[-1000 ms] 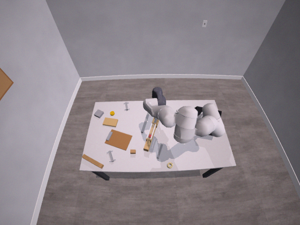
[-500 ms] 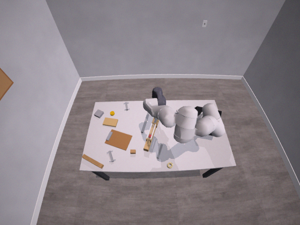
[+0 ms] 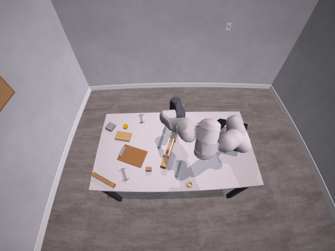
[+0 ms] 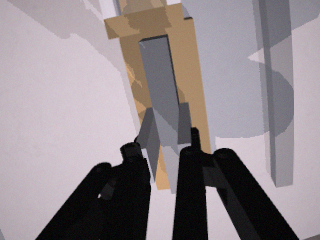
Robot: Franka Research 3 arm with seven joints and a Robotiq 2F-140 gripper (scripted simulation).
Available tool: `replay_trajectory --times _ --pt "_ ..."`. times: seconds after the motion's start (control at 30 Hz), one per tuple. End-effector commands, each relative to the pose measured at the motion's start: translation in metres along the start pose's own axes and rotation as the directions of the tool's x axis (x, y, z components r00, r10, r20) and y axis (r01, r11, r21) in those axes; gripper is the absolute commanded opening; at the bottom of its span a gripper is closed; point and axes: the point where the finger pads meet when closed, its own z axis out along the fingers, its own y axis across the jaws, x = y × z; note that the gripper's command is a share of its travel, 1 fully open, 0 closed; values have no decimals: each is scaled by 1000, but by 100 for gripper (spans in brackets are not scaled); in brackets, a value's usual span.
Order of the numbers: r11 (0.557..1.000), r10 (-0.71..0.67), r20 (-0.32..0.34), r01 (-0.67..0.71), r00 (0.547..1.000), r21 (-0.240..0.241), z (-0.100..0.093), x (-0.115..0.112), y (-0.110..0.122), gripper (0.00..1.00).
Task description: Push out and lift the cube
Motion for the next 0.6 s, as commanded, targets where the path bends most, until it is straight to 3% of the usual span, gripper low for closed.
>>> replay_trajectory --times 0.0,0.57 --pt "1000 -2 2 2 1000 -4 -1 2 2 0" --pt "1000 -2 2 2 1000 -4 -1 41 2 0"
